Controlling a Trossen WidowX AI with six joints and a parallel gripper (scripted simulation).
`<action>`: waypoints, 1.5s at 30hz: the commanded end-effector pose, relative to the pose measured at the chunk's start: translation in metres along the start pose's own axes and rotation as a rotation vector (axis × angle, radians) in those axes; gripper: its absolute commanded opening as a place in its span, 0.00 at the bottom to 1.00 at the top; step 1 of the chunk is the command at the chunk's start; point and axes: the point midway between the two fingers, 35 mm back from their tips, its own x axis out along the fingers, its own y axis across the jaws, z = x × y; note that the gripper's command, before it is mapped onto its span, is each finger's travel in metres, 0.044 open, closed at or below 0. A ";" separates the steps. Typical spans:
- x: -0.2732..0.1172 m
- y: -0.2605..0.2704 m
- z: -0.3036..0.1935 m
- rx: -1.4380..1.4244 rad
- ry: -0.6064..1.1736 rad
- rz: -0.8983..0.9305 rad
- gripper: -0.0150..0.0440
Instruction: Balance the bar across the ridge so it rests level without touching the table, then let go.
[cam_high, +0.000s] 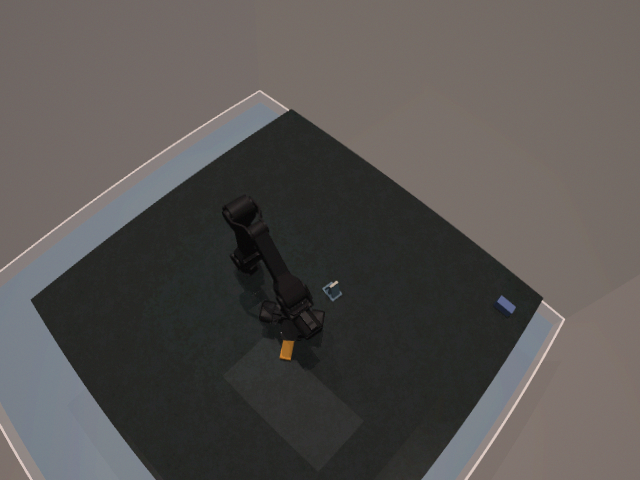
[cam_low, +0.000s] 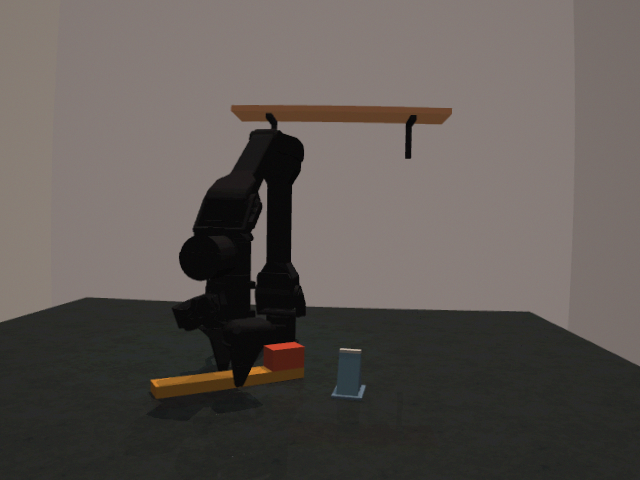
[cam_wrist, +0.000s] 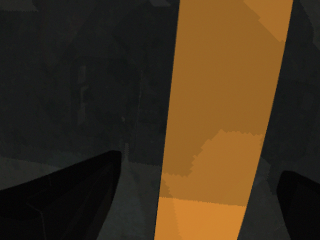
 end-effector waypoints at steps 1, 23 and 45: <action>0.002 -0.001 0.000 -0.007 0.000 -0.005 0.79; 0.001 -0.001 -0.001 0.000 0.002 -0.002 0.43; -0.050 0.004 0.004 -0.003 0.001 -0.003 0.25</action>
